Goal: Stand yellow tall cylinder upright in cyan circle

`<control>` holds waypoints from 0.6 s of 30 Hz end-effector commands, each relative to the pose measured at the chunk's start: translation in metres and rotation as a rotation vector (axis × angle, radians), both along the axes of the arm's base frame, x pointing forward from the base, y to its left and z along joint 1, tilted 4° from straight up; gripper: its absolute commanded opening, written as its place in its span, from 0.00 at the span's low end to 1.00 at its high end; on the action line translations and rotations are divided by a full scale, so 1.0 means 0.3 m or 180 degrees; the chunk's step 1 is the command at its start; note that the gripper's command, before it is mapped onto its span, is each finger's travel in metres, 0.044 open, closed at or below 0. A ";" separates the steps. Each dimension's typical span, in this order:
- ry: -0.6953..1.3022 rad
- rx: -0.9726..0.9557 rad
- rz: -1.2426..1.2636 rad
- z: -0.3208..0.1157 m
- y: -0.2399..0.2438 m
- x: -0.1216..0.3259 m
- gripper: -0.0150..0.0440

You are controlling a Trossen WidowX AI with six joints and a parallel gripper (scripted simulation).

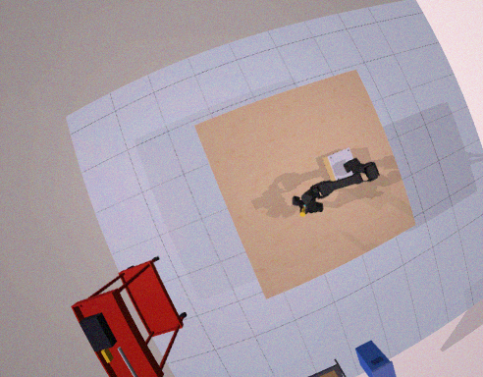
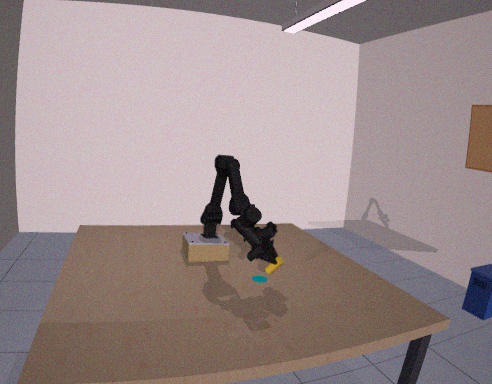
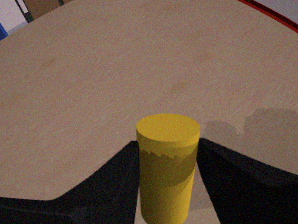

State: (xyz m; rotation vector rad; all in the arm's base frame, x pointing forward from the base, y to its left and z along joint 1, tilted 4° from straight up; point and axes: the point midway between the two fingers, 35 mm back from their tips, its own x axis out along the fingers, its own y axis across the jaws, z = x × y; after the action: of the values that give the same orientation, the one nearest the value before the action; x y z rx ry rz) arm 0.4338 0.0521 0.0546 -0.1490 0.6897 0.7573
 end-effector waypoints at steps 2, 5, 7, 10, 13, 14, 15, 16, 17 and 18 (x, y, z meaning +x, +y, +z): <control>-0.0064 0.0100 -0.0013 0.002 -0.006 -0.001 0.43; -0.0102 0.0145 -0.0015 0.003 -0.008 -0.002 0.43; -0.0128 0.0175 -0.0016 0.004 -0.010 -0.002 0.43; -0.0165 0.0219 -0.0017 0.005 -0.012 -0.004 0.43; -0.0203 0.0262 -0.0017 0.006 -0.015 -0.005 0.43; -0.0216 0.0276 -0.0016 0.007 -0.016 -0.006 0.43; -0.0228 0.0290 -0.0016 0.008 -0.017 -0.007 0.43; -0.0241 0.0305 -0.0015 0.008 -0.017 -0.007 0.43; -0.0253 0.0319 -0.0015 0.009 -0.018 -0.008 0.43; -0.0266 0.0333 -0.0014 0.009 -0.019 -0.009 0.43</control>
State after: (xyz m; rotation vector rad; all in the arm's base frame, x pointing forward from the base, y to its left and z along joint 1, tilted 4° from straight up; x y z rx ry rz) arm 0.4322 0.0475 0.0568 -0.0978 0.5892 0.7728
